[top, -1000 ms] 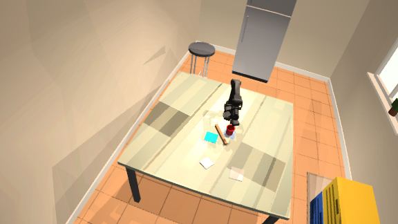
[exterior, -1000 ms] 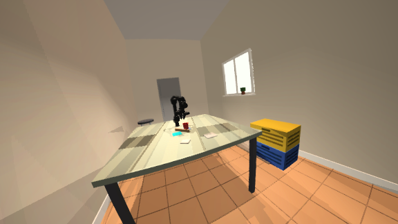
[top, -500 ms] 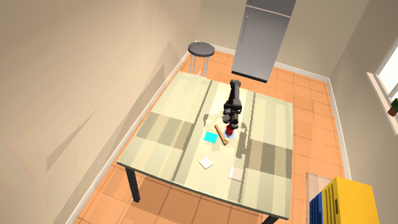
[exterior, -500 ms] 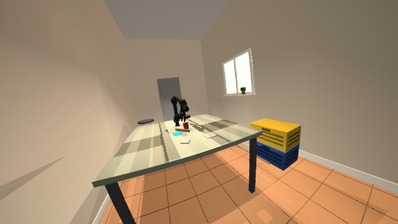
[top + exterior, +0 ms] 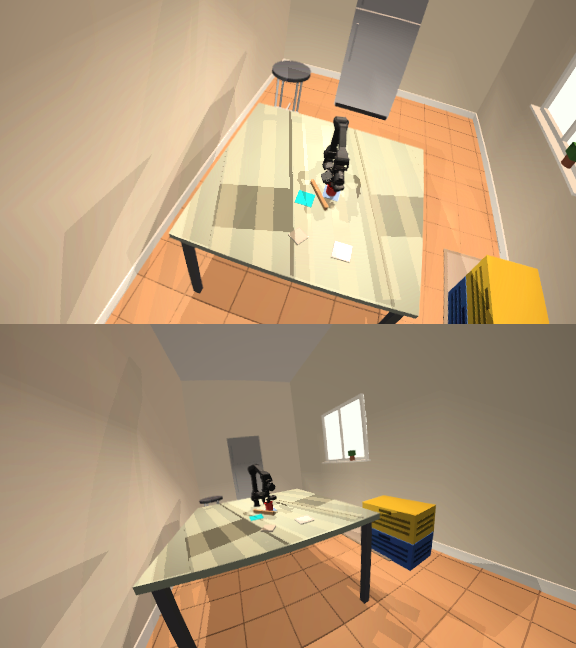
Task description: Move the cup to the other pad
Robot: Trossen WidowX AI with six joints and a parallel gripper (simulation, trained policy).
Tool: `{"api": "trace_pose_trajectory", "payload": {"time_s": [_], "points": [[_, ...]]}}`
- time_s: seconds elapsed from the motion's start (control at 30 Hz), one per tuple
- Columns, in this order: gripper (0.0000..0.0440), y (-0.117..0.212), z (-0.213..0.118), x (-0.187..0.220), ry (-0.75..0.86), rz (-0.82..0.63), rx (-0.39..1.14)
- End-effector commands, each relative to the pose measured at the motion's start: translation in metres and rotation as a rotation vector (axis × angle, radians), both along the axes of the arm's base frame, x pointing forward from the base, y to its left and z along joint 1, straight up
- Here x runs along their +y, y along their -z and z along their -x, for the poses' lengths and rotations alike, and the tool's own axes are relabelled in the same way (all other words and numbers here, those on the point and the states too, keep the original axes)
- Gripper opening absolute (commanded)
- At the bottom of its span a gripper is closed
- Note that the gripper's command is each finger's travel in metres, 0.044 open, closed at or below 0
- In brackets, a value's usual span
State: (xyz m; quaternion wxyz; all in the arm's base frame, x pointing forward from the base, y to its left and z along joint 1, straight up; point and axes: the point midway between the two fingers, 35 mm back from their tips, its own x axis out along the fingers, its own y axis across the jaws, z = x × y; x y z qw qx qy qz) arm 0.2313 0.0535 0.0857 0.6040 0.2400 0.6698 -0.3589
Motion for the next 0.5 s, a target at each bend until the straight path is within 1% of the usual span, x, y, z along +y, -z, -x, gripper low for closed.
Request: {"api": "trace_pose_trajectory", "payload": {"time_s": [0.0,0.07,0.1,0.23,0.33,0.47], "points": [[0.0167,0.017,0.003,0.0,-0.035,0.006,0.02],[0.0166,0.023,0.004,0.0,-0.052,0.003,0.024],[0.0153,0.026,0.005,0.0,-0.061,0.001,0.024],[0.0064,0.034,0.005,-0.001,-0.102,-0.001,0.019],[0.0014,0.035,0.003,-0.002,-0.124,-0.004,0.01],[0.0011,0.031,-0.001,-0.003,-0.137,-0.012,-0.013]]}}
